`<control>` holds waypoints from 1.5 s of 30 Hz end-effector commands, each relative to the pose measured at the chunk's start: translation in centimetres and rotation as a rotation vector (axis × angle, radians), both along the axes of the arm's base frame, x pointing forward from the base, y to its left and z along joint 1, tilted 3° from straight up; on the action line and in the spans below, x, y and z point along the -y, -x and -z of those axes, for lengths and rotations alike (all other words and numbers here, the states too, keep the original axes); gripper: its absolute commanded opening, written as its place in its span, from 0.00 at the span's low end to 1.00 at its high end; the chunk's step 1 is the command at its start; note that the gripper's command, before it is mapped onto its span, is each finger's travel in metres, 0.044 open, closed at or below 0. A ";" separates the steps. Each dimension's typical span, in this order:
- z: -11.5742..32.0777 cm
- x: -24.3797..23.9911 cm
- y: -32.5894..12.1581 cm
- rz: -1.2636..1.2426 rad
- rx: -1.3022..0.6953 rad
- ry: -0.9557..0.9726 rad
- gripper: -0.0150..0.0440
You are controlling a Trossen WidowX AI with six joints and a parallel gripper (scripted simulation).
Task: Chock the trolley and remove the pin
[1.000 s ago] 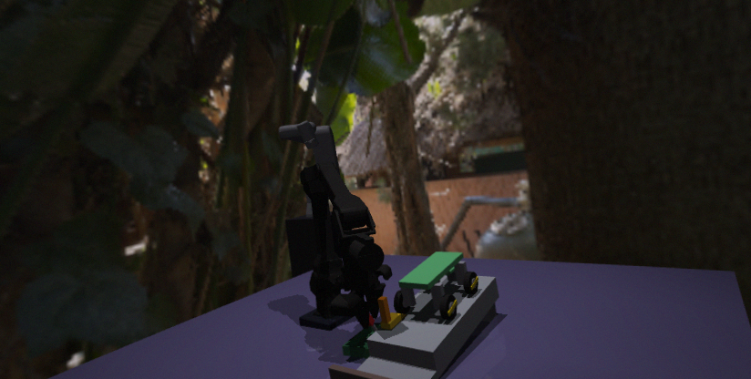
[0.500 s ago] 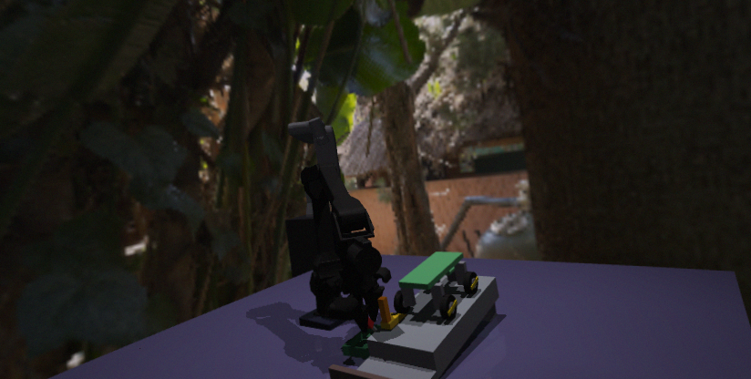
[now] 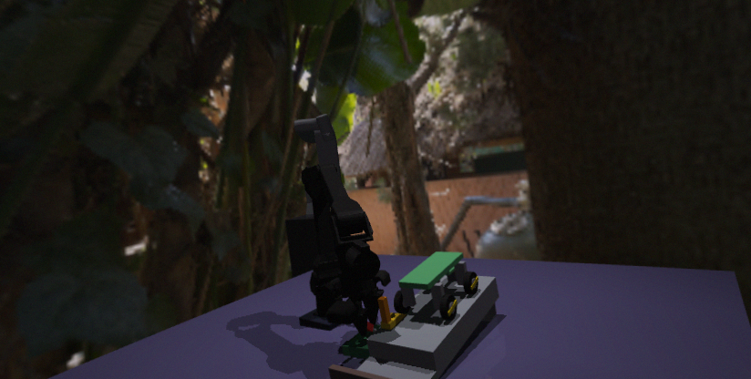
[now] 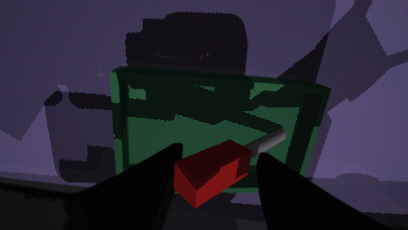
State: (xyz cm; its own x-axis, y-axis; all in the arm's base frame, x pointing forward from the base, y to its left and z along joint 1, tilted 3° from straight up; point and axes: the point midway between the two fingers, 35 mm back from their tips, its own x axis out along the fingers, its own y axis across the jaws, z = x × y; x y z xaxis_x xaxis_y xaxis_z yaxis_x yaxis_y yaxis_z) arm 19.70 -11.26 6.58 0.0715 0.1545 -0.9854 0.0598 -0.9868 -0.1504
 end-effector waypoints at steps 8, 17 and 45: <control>0.5 0.5 -0.1 -0.005 -0.003 0.001 0.58; 0.8 0.8 -0.2 -0.005 -0.003 0.001 0.58; -4.2 0.4 0.5 -0.005 -0.004 0.001 1.00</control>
State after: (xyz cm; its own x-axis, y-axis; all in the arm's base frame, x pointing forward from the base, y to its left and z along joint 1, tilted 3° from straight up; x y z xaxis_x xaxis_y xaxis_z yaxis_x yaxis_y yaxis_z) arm 19.20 -11.58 9.61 0.0558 0.1645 -0.9848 0.0571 -0.9852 -0.1613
